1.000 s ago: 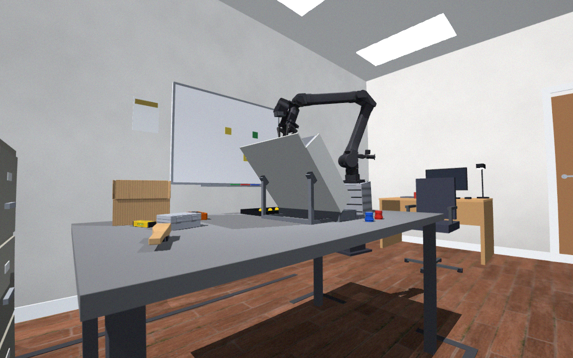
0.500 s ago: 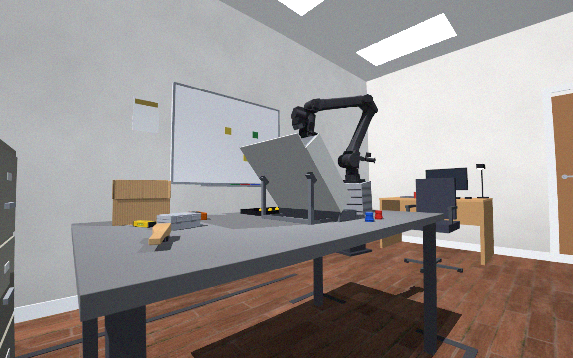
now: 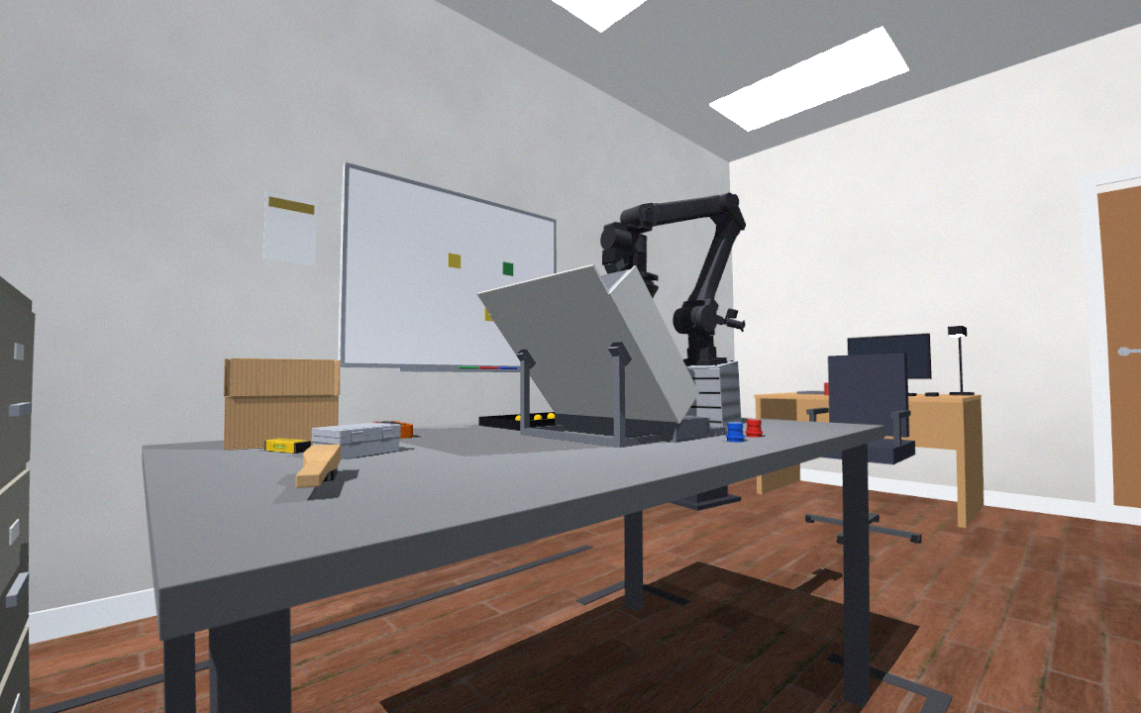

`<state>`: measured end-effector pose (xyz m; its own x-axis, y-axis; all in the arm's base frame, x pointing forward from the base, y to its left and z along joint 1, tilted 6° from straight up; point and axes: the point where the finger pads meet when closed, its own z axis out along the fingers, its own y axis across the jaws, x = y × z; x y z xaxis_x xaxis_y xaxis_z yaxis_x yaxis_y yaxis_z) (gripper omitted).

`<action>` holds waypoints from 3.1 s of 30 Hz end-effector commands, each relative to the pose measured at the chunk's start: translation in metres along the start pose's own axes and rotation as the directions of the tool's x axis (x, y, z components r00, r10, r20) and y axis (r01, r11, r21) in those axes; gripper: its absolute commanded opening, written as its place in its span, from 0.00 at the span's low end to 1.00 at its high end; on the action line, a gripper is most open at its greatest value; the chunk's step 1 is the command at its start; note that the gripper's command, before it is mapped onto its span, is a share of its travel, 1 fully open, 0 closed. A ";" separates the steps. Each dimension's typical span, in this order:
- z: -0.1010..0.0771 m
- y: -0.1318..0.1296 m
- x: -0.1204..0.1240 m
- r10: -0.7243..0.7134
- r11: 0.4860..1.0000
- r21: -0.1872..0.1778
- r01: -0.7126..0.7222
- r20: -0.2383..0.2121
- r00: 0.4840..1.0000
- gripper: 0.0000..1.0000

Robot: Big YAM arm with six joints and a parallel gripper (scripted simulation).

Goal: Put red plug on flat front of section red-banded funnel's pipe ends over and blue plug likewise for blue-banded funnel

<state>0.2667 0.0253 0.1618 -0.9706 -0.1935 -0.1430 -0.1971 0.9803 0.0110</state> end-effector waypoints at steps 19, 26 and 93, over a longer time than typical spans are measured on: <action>-0.003 0.003 -0.002 0.001 1.000 -0.001 -0.001 0.007 1.000 0.59; 0.001 0.006 0.004 0.004 1.000 -0.003 -0.004 -0.010 1.000 0.59; 0.086 -0.135 0.023 0.029 1.000 -0.003 -0.029 -0.016 0.999 0.80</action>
<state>0.2766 -0.0992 0.0726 -0.9864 -0.1230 -0.1092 -0.1268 0.9915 0.0279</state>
